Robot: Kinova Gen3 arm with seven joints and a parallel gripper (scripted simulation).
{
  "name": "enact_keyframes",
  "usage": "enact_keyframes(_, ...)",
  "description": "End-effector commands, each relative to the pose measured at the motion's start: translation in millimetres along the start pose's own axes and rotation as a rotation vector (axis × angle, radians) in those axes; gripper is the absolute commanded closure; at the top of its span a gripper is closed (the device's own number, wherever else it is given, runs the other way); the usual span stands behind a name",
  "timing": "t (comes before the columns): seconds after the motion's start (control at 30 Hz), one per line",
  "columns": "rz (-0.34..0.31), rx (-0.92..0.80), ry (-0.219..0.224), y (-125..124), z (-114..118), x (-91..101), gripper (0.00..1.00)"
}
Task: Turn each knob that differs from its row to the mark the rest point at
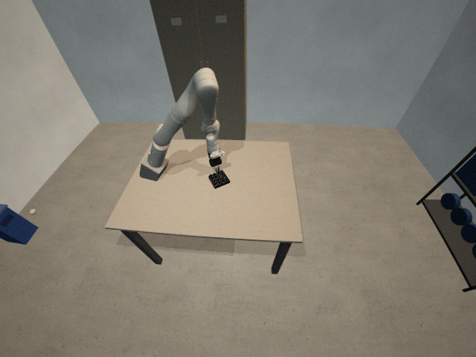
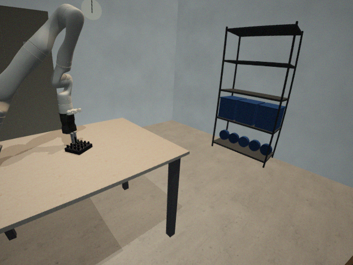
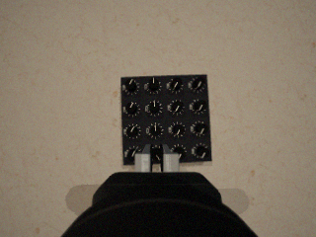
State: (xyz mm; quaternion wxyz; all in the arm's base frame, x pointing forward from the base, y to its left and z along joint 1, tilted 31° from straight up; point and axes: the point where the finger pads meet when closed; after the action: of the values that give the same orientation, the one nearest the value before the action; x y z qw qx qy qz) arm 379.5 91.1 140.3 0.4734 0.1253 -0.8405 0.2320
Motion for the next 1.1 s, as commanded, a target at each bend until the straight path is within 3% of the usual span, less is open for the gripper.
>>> enact_keyframes(0.0,0.0,0.0,-0.001,0.0,-0.3,0.3,0.7)
enact_keyframes(1.07,0.0,0.073,-0.001,0.0,-0.3,0.3,0.7)
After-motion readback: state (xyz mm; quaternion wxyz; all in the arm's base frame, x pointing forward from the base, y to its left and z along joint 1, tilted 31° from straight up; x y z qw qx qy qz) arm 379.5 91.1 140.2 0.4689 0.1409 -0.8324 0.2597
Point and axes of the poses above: the point where the finger pads meet when closed, its own x axis back along the fingers, its own z axis across the jaws, y = z × x, and after that the axes turned 11 degrees about -x, right-handed
